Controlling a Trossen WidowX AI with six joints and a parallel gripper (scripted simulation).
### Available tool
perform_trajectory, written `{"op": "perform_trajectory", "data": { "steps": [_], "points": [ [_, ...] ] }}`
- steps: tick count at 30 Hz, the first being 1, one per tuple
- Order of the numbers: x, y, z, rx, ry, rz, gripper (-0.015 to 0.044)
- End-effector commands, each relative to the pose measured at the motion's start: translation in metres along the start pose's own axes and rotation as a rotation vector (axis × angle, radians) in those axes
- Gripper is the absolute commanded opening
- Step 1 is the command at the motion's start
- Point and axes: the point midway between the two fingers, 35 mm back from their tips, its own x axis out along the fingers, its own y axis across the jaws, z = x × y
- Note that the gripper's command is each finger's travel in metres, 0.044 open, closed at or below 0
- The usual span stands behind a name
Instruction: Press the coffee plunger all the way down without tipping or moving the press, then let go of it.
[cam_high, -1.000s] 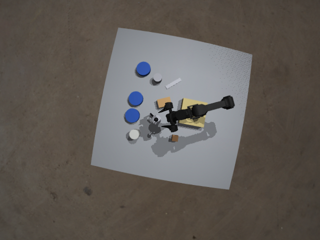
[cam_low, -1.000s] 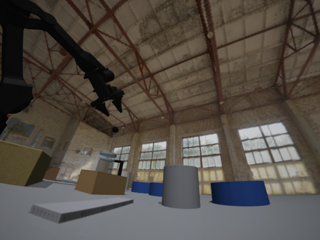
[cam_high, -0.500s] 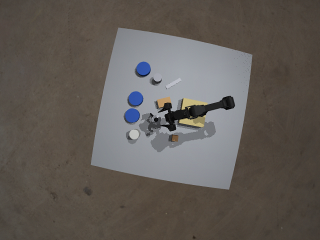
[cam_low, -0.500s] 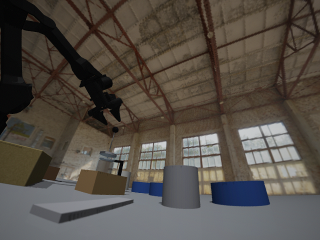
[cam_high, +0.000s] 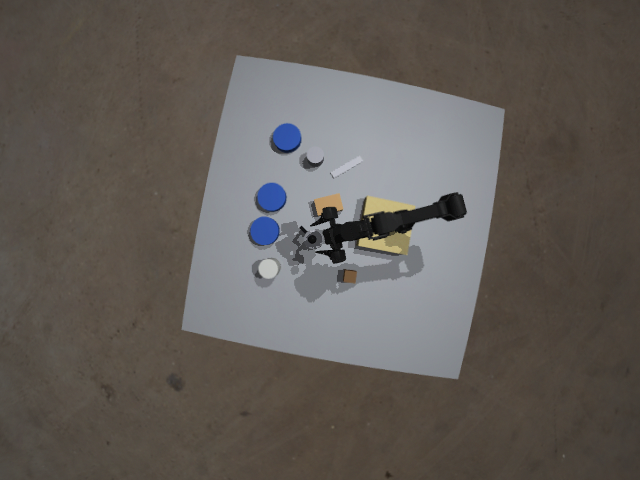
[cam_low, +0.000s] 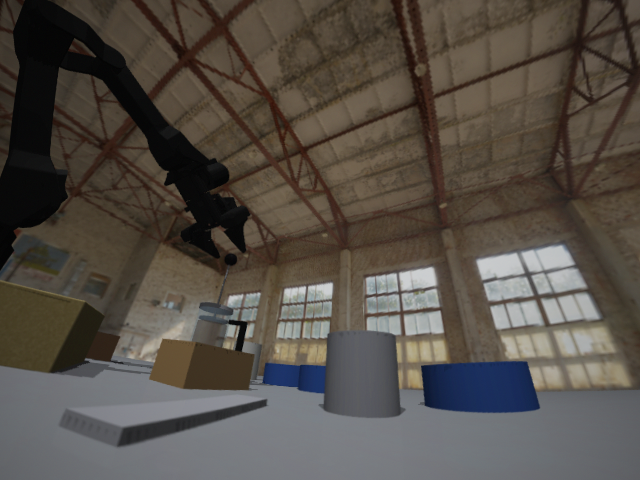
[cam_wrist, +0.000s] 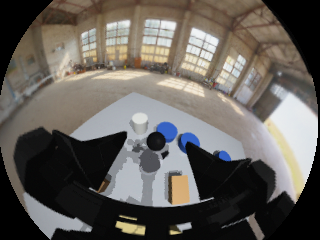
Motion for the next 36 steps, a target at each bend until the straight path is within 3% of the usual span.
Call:
{"op": "perform_trajectory", "data": {
  "steps": [1,5,17,36],
  "points": [
    [0.009,0.001,-0.002,-0.006,0.008,0.003,0.0440],
    [0.013,0.001,-0.003,-0.006,0.008,0.003,0.0440],
    [0.013,0.001,-0.003,-0.006,0.008,0.003,0.0125],
    [0.021,0.001,-0.012,-0.006,0.008,0.003,0.0119]
  ]
}}
